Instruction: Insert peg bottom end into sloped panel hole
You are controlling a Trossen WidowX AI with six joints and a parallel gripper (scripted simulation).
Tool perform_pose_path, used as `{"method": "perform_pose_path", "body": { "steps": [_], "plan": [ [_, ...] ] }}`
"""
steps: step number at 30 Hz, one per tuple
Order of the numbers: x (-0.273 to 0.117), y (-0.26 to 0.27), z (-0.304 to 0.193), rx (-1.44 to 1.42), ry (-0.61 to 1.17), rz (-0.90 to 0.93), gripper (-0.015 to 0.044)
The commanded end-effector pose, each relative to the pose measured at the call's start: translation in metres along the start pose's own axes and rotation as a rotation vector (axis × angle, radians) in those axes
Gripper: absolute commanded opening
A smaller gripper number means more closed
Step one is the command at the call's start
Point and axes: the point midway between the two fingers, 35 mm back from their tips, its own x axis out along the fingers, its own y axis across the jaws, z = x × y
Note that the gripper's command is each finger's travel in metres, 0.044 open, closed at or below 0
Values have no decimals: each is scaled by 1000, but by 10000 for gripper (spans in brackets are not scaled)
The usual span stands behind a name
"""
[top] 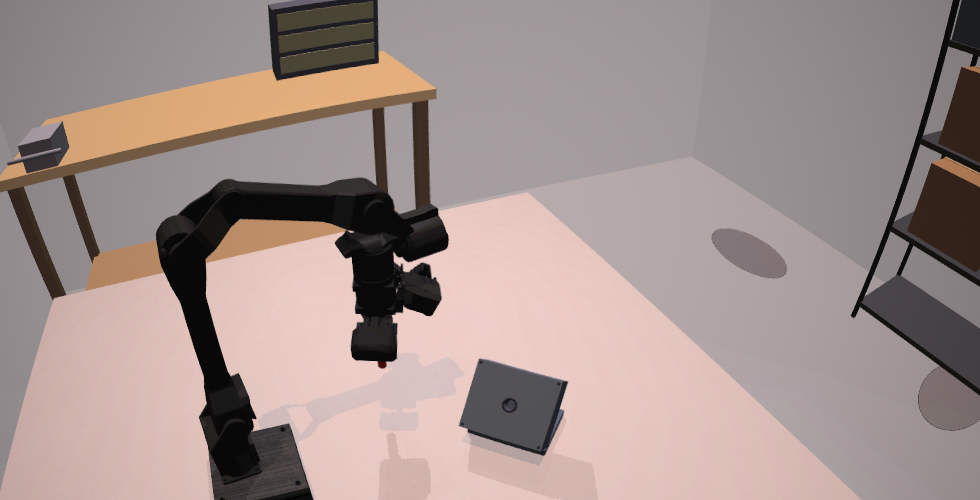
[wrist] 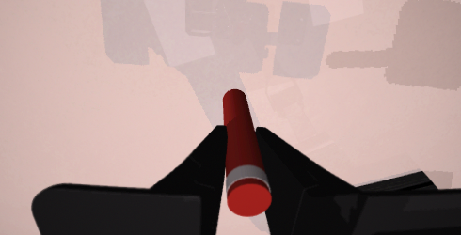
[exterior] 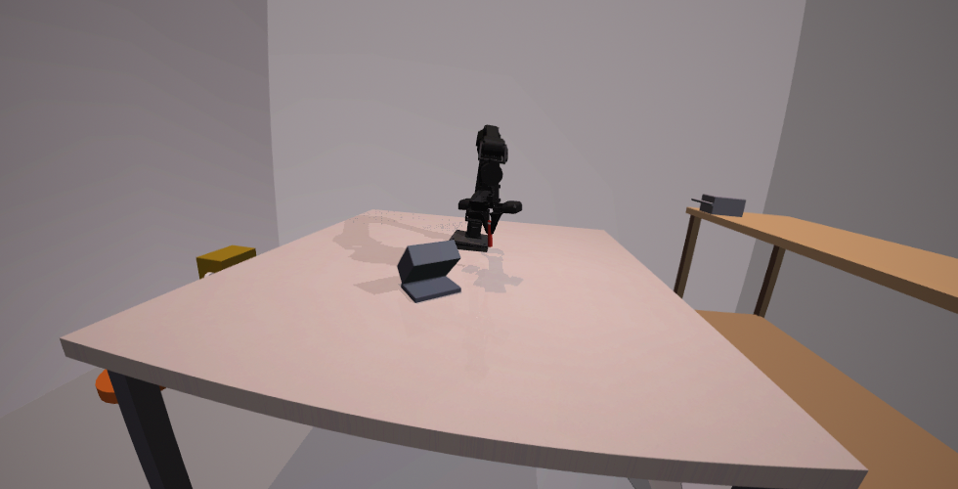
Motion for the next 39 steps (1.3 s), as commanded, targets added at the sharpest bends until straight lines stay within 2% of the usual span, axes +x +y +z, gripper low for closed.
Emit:
{"method": "perform_pose_path", "body": {
  "steps": [1,39],
  "plan": [
    [-1,-1,4,32,4,18,0],
    [-8,-25,36,283,37,153,0]
  ]
}}
